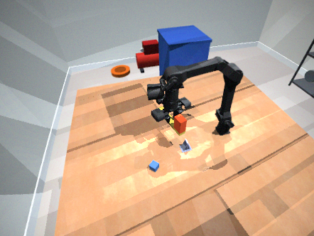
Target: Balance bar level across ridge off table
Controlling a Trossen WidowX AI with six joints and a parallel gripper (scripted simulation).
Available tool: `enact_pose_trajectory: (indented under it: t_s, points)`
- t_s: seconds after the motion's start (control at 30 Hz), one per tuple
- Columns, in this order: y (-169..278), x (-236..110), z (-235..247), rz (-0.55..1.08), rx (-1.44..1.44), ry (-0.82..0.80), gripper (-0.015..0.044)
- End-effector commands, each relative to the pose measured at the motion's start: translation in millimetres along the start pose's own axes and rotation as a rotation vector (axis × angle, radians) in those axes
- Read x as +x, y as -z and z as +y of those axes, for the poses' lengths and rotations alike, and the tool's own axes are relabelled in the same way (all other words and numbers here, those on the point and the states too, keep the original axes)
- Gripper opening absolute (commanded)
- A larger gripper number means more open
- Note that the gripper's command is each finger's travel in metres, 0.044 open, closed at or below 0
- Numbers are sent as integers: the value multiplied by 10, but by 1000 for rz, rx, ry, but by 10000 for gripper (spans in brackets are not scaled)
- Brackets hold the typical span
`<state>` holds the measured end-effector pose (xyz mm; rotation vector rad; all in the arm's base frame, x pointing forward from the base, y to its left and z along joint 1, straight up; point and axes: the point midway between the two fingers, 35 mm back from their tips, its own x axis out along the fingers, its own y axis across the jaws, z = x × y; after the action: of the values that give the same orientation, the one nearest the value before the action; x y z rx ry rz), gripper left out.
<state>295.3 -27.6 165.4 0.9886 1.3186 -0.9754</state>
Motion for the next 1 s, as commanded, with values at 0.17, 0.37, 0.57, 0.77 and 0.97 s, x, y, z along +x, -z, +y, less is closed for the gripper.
enact_pose_trajectory:
  t_s: [0.17,0.37,0.57,0.77,0.97]
  points:
    - [223,10,-60,1,-380,-5,0]
    - [354,26,-79,2,-619,-5,0]
    - [491,44,-81,2,-858,-6,0]
    - [647,61,-60,2,-1098,-7,0]
    - [831,74,-7,3,-1298,-9,0]
